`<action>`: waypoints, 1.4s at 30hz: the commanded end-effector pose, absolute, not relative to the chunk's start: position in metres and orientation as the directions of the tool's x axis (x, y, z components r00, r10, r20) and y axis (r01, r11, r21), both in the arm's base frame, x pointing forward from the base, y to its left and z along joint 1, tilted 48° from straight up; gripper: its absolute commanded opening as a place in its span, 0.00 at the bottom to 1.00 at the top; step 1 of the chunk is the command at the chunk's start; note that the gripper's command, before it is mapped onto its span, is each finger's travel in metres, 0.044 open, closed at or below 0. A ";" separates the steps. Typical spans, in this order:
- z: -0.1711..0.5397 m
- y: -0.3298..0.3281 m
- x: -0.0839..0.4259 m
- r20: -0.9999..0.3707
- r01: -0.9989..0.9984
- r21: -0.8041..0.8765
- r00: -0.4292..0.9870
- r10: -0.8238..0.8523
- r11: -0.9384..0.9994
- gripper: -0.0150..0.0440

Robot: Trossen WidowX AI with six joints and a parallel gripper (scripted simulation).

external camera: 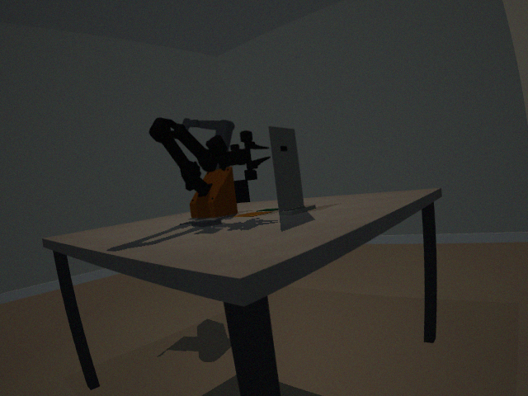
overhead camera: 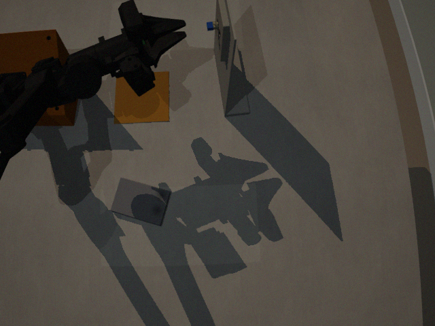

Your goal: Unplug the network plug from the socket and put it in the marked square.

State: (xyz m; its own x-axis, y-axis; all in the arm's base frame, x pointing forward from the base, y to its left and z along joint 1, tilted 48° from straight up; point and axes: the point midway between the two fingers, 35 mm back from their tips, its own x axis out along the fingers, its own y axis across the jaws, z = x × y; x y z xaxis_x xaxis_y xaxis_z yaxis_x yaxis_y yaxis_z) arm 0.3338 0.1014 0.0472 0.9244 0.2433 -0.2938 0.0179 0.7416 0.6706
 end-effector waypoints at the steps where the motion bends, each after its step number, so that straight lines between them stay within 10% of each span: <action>1: 0.047 0.103 0.340 -0.293 0.014 0.667 0.924 0.246 0.744 0.52; 32: 0.043 0.106 0.384 -0.289 0.011 0.670 0.925 0.247 0.742 0.52; 42: 0.043 0.106 0.384 -0.289 0.011 0.670 0.925 0.247 0.742 0.37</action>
State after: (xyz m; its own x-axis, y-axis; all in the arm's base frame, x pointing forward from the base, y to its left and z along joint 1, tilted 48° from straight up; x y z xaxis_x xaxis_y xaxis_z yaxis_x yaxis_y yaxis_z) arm 0.3838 0.1054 0.0436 0.9257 0.2462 -0.2873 0.0128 0.7385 0.6742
